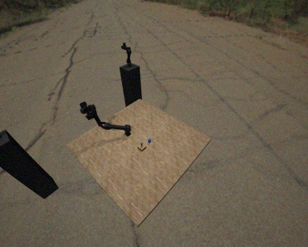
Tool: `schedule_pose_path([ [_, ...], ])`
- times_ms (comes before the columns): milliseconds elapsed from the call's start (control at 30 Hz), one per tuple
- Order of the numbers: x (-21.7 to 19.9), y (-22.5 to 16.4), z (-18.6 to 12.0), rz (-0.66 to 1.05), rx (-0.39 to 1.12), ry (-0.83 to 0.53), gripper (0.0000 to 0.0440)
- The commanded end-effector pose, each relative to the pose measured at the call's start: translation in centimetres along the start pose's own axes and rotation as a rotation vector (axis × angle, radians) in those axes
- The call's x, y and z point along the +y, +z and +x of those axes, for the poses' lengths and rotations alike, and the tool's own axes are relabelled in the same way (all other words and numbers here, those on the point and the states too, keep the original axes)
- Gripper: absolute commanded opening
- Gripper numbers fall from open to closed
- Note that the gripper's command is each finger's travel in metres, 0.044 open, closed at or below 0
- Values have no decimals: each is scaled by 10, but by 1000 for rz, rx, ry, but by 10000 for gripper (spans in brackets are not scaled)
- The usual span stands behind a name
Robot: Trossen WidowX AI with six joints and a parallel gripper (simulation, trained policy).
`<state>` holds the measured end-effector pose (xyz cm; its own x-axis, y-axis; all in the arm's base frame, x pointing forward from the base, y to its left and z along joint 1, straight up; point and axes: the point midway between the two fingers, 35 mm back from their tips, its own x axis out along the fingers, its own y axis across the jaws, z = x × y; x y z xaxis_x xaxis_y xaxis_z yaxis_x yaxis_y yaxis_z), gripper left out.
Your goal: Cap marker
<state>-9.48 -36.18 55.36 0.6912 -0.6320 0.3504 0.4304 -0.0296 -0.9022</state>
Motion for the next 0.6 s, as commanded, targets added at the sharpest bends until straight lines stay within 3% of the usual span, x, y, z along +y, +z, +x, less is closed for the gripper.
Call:
schedule_pose_path([
  [0, -3, 16, 3, -46, -28, -8, 296],
  [567, -2, 71, 11, -253, -148, -21, 299],
])
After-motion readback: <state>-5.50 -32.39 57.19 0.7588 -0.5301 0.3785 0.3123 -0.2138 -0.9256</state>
